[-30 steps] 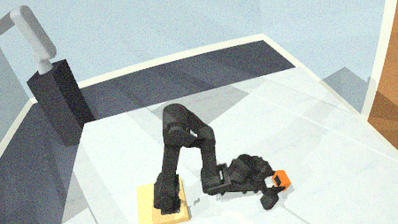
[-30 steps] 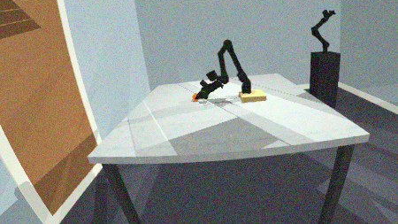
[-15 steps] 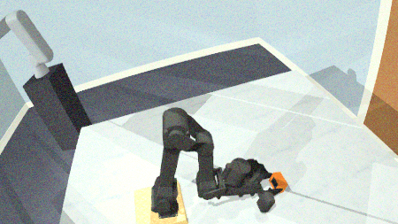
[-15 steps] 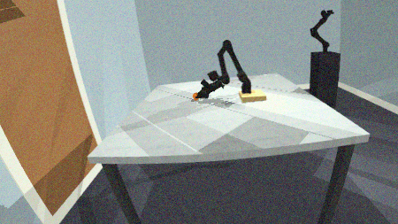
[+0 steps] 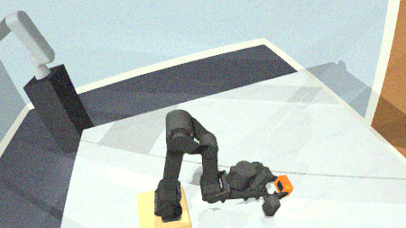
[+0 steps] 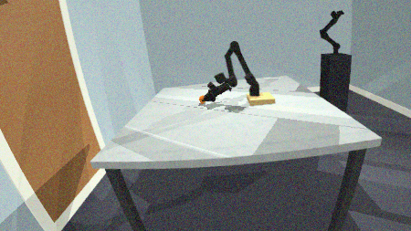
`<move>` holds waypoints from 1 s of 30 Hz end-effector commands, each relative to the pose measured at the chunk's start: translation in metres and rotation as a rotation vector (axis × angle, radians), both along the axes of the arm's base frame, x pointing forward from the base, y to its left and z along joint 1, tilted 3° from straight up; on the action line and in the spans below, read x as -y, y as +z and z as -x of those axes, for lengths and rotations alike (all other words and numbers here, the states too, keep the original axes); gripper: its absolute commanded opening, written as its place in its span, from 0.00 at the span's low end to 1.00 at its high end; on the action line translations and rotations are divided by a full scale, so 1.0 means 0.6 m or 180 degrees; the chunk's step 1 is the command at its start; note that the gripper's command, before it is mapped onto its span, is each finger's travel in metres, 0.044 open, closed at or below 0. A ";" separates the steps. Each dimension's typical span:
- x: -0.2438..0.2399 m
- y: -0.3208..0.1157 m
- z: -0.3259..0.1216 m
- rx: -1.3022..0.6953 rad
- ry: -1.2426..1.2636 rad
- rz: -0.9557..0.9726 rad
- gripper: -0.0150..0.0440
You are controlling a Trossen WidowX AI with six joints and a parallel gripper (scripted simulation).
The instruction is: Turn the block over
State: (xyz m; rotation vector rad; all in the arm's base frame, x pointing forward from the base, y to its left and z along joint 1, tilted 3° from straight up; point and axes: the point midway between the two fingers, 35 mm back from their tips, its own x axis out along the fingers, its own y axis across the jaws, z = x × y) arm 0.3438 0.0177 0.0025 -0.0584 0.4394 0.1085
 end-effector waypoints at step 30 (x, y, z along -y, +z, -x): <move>-0.001 0.001 0.000 0.0011 0.0018 -0.0002 1.00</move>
